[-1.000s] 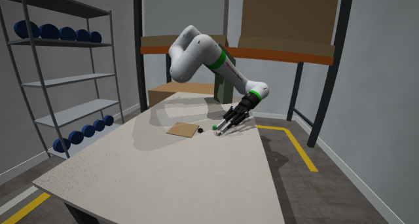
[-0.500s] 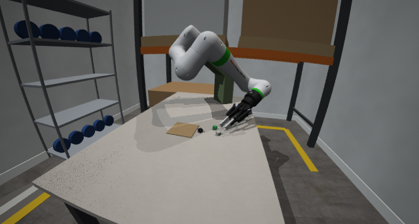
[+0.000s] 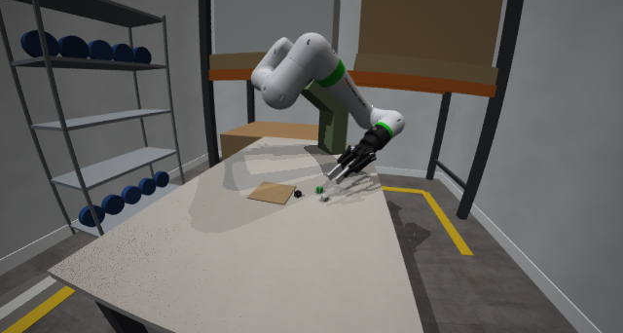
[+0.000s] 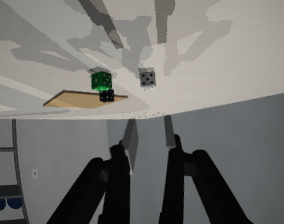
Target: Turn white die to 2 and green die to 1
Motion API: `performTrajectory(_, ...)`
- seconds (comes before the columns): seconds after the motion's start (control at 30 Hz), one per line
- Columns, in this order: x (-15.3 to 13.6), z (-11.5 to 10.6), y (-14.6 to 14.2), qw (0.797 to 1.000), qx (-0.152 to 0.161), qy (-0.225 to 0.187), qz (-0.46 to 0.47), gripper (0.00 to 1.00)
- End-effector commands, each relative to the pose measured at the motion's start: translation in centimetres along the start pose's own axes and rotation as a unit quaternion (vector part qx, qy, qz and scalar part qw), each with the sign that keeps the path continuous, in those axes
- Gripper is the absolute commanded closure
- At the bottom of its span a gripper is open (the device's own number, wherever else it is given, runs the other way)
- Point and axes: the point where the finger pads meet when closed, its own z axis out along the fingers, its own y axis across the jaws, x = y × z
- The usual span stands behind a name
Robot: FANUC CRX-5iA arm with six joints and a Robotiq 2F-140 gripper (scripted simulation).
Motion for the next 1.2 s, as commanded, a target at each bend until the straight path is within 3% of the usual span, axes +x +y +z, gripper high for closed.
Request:
performTrajectory(0.0,-1.5,-0.8,0.0,1.000,0.001,0.001,0.000,0.79)
performTrajectory(0.4,-2.3,-1.0,0.0,1.000,0.001,0.014,0.000,0.79)
performTrajectory(0.57,-3.5,-0.2,0.0,0.994,0.001,0.109,0.000,0.79)
performTrajectory(0.73,-3.9,-0.1,0.0,0.990,0.001,0.138,0.000,0.79)
performTrajectory(0.8,-4.6,0.4,0.0,0.982,0.001,0.189,0.000,0.79)
performTrajectory(1.17,-6.3,1.3,0.1,0.947,-0.003,0.322,0.002,0.79)
